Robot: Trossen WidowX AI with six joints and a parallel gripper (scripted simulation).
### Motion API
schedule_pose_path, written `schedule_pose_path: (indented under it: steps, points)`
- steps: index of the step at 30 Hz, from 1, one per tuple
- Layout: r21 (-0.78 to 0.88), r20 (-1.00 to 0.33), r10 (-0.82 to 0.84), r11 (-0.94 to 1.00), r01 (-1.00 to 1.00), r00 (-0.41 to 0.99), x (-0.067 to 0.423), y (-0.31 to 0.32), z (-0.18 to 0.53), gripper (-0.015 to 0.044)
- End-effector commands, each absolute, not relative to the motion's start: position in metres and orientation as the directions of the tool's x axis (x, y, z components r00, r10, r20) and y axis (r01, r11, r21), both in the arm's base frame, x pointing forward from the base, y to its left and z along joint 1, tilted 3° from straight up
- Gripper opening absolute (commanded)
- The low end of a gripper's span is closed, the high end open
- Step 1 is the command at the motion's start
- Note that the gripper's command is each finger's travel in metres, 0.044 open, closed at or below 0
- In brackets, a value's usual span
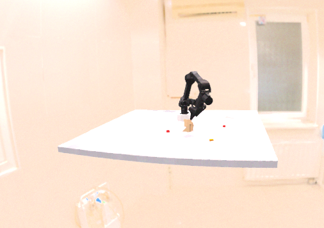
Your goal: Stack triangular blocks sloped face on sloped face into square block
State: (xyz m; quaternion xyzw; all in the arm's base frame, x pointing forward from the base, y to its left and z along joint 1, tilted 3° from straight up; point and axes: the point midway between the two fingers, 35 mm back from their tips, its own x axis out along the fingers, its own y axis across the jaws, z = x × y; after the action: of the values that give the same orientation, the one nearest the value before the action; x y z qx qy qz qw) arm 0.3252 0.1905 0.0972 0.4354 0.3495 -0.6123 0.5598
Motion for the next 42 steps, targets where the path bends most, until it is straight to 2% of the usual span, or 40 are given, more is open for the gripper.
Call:
schedule_pose_path:
  steps: [1,42]
  points:
    - [0.077,-0.920,-0.393,-0.170,0.982,0.004,0.328,0.184,0.102,0.0440]
    - [0.077,-0.919,-0.394,-0.170,0.982,0.004,0.333,0.167,0.044,0.0440]
